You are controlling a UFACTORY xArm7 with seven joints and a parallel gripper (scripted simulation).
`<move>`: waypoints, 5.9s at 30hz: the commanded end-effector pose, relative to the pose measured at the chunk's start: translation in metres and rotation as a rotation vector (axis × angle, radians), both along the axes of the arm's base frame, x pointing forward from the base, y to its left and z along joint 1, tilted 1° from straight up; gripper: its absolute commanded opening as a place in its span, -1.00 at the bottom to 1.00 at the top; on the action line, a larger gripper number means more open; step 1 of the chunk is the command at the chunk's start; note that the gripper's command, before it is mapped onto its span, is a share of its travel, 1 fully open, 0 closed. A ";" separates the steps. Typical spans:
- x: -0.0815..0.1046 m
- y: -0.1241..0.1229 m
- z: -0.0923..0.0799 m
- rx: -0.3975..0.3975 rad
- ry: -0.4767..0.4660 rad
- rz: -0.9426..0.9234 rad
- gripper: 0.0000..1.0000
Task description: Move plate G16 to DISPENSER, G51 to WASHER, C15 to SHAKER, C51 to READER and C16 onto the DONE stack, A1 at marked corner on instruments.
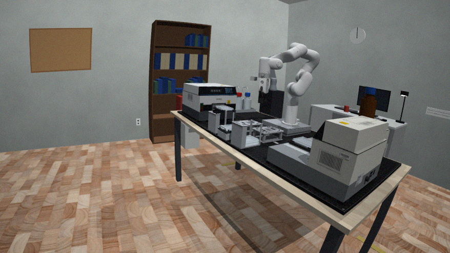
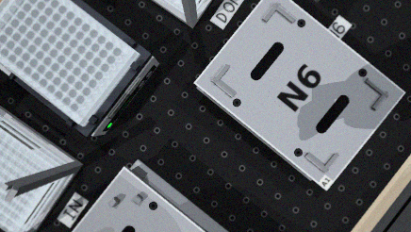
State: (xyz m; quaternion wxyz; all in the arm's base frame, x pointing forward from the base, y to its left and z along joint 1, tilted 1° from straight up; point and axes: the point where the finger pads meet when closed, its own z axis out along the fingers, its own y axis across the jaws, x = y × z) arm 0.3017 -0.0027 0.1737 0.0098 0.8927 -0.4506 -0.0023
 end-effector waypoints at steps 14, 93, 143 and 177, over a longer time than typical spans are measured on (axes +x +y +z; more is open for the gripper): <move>0.001 0.000 0.002 0.014 -0.001 0.571 1.00; 0.049 -0.141 0.002 0.022 0.015 1.760 1.00; 0.091 -0.267 0.003 0.025 0.025 2.393 1.00; 0.102 -0.300 0.003 0.026 0.027 2.498 1.00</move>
